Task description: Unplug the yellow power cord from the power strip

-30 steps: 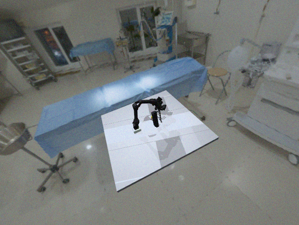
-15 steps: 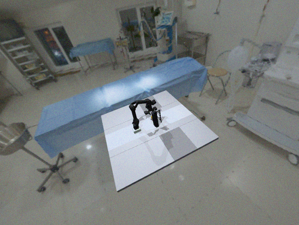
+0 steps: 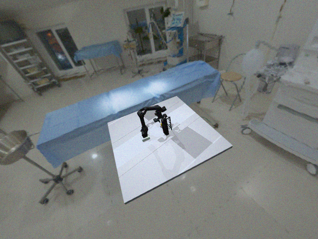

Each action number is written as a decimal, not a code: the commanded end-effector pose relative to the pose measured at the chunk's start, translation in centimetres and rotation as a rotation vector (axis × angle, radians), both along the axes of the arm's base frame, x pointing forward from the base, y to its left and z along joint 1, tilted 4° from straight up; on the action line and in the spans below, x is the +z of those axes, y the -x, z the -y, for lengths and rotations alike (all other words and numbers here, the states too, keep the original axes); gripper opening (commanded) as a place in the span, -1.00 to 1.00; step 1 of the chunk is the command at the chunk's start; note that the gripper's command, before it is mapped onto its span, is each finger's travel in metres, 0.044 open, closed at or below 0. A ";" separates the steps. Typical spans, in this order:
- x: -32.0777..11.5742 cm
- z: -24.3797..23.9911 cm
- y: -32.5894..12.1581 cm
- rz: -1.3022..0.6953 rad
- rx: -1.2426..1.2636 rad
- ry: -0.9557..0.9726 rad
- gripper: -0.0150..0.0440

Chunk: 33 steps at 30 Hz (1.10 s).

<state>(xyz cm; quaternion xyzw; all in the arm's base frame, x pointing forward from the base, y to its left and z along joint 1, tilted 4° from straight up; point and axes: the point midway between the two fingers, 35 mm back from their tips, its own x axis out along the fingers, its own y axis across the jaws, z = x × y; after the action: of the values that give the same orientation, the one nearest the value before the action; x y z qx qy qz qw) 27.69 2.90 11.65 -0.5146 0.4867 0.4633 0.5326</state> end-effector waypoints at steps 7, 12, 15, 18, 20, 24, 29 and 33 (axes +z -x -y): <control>-0.1 1.6 0.2 -0.005 0.001 -0.003 0.05; -0.1 2.4 0.3 -0.005 0.001 -0.002 0.05; -0.1 2.9 0.4 -0.005 0.001 -0.002 0.05; -0.2 2.9 0.4 -0.005 0.001 -0.002 0.05; -0.3 2.9 0.4 -0.005 0.001 -0.002 0.05; -0.9 3.0 0.4 -0.005 0.001 -0.002 0.05; -1.3 3.0 0.3 -0.005 0.001 -0.001 0.05; -1.0 3.0 0.3 -0.001 -0.002 0.003 -0.22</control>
<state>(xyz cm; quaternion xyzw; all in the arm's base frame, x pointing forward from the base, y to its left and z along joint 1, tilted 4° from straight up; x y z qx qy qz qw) 27.42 -0.13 10.60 -0.5146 0.4884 0.4623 0.5319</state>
